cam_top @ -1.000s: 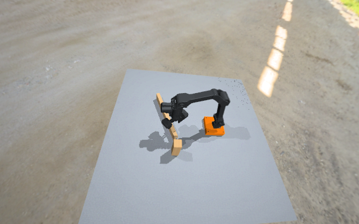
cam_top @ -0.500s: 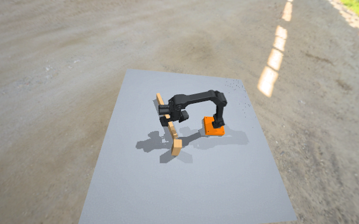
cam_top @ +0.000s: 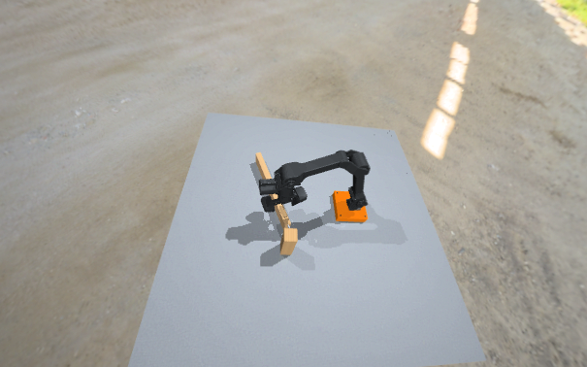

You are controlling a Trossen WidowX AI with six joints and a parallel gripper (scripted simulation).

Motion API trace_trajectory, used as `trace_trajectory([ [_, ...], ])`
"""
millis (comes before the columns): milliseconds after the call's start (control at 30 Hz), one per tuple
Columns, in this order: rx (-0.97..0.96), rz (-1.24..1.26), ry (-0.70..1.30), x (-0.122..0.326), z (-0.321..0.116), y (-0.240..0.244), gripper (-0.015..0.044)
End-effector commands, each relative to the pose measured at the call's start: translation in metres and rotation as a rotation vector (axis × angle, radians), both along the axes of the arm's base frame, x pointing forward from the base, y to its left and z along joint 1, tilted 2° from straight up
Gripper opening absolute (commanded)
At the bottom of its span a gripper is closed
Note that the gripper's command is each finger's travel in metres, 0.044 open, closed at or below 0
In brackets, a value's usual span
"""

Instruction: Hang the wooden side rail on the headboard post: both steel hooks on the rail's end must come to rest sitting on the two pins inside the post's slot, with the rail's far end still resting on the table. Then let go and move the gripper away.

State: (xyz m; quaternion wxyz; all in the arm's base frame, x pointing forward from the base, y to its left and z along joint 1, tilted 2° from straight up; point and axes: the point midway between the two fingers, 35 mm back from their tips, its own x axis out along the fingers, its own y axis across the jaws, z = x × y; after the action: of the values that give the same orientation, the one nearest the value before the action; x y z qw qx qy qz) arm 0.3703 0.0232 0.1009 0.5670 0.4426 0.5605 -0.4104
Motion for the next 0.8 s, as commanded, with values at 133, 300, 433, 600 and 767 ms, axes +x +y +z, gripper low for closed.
trace_trajectory([
  [133,-0.003,-0.004,-0.001,0.001,-0.013,0.0,0.044],
  [300,-0.003,-0.004,-0.001,0.002,-0.021,0.0,0.044],
  [433,-0.003,-0.004,-0.001,0.003,-0.027,0.001,0.044],
  [600,-0.003,-0.004,-0.001,0.003,-0.035,0.001,0.044],
  [767,-0.003,-0.004,-0.001,0.003,-0.043,0.001,0.044],
])
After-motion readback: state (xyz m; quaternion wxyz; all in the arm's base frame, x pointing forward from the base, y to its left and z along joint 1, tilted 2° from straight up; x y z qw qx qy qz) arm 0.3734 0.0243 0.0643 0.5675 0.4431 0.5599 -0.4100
